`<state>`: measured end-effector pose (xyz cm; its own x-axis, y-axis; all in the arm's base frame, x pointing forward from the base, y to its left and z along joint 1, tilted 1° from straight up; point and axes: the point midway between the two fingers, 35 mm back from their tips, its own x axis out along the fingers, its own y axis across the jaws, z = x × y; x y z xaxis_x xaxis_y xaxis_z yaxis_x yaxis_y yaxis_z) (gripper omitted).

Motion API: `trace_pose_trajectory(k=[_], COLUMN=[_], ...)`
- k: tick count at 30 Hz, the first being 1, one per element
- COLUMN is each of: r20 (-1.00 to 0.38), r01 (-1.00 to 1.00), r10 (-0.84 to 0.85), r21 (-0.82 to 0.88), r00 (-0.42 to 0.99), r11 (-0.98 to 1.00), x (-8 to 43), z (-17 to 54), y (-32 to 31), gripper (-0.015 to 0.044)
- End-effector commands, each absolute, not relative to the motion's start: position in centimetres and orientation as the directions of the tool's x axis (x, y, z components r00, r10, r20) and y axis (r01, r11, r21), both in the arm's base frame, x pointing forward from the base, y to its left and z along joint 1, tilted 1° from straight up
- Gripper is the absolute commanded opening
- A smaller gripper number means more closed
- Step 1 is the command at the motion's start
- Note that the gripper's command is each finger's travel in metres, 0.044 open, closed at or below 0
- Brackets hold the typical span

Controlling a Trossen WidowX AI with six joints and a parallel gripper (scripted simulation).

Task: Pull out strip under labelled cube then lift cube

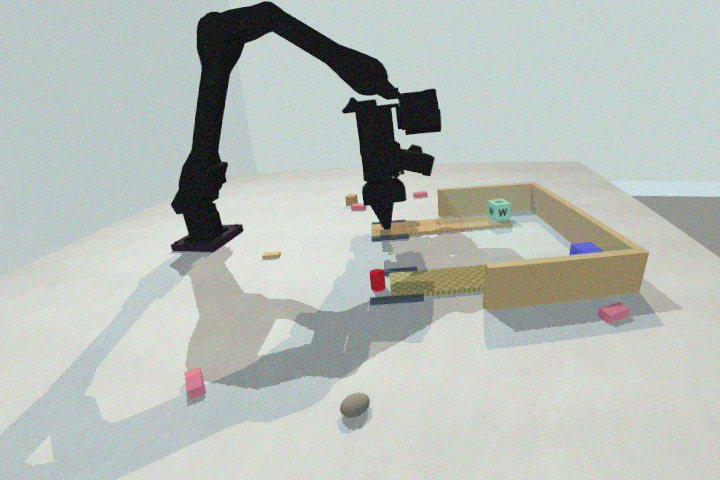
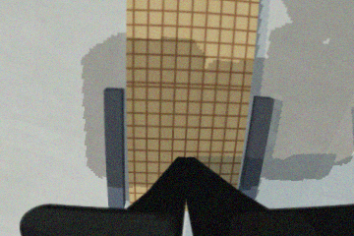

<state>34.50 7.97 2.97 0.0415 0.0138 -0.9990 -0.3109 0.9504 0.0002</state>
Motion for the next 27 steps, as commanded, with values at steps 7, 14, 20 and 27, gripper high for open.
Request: trace_pose_trajectory(k=[7,14,20,27], r20=[-1.000,-1.000,-1.000,-1.000], r01=[-0.314,-0.314,-0.314,-0.314], r10=[0.008,0.008,0.007,0.007], r21=[0.002,0.002,0.002,0.002], r00=[0.017,0.016,0.015,0.015], r11=[0.950,0.950,0.950,0.950], x=[32.4,31.4,30.6,29.6], z=[2.3,2.3,2.3,2.2], y=[7.4,7.1,6.8,6.5], gripper=[0.0000,0.0000,0.0000,0.0000])
